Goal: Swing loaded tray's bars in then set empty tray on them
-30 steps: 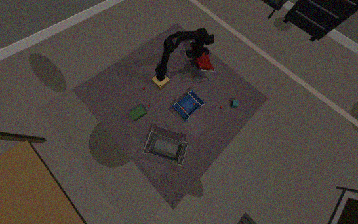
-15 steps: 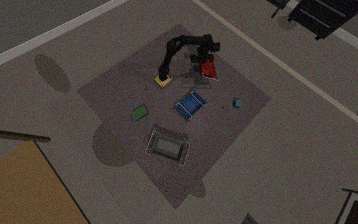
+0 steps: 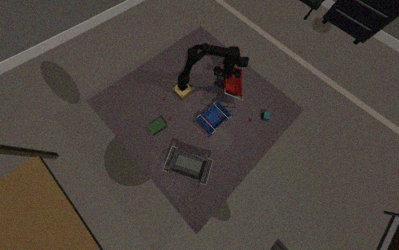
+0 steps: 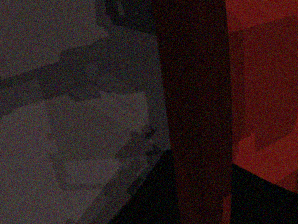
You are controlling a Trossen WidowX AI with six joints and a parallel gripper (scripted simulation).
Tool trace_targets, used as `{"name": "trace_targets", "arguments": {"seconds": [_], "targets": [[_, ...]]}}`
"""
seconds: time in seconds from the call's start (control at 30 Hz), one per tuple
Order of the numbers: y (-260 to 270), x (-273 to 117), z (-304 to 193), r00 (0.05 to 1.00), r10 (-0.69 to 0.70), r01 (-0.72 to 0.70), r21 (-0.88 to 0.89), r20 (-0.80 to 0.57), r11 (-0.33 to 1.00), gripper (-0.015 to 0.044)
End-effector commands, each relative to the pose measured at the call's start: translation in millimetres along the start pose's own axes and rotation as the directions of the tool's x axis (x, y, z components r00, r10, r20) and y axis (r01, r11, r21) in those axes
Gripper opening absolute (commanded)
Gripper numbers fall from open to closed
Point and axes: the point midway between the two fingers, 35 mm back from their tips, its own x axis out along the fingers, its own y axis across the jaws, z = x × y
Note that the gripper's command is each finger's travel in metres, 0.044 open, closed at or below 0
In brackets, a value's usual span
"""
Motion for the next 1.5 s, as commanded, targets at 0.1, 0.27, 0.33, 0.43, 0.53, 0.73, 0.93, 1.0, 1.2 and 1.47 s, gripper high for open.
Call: {"name": "trace_targets", "arguments": {"seconds": [0.1, 0.27, 0.33, 0.43, 0.53, 0.73, 0.93, 1.0, 1.2, 1.47], "targets": [[-1.7, -7.4, -31.0, 1.000, -0.028, 0.028, 0.091, -0.004, 0.996, 0.0000], [-0.6, -7.6, -51.7, 1.000, -0.028, 0.029, 0.150, -0.006, 0.988, 0.0000], [0.3, -7.7, -60.0, 1.000, -0.028, 0.029, 0.174, -0.007, 0.984, 0.0000], [1.9, -7.8, -72.3, 1.000, -0.028, 0.029, 0.209, -0.008, 0.978, 0.0000], [3.9, -7.9, -84.6, 1.000, -0.028, 0.029, 0.244, -0.010, 0.969, 0.0000], [9.4, -8.0, -108.8, 1.000, -0.027, 0.030, 0.313, -0.013, 0.949, 0.0000], [16.6, -8.1, -132.5, 1.000, -0.026, 0.030, 0.380, -0.016, 0.925, 0.0000], [19.3, -8.1, -140.3, 1.000, -0.026, 0.030, 0.402, -0.017, 0.915, 0.0000], [28.8, -8.1, -163.1, 1.000, -0.024, 0.030, 0.467, -0.020, 0.884, 0.0000], [44.0, -8.0, -192.3, 0.999, -0.020, 0.030, 0.549, -0.025, 0.835, 0.0000]]}}
